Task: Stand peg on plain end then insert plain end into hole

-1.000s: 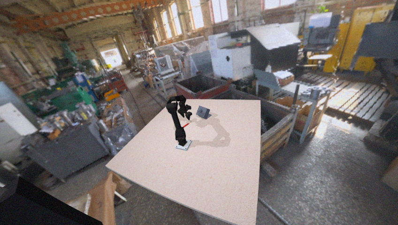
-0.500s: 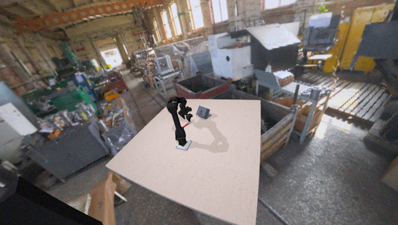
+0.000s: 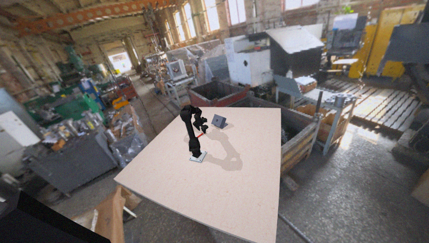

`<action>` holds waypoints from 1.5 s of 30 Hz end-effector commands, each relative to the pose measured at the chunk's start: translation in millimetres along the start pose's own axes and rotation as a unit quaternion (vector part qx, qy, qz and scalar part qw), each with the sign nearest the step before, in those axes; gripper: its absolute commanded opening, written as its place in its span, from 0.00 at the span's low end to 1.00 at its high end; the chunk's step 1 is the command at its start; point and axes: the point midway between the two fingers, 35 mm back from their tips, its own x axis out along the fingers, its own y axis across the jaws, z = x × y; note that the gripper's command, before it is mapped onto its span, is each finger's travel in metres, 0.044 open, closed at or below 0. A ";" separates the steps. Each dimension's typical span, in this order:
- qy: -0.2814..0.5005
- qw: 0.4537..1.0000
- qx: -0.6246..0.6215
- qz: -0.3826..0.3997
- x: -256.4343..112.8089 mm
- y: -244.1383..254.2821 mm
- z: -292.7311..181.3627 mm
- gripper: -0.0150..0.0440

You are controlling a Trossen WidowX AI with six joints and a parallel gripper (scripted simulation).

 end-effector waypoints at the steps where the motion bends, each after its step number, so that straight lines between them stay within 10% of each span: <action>1: 0.004 1.000 0.002 0.001 7.9 -0.5 -1.9 1.00; 11: 0.004 1.000 0.002 0.001 21.0 -1.8 -3.2 1.00; 24: 0.004 1.000 0.002 0.001 21.0 -1.8 -3.2 0.44; 45: 0.004 1.000 0.002 0.001 21.0 -1.8 -3.2 0.34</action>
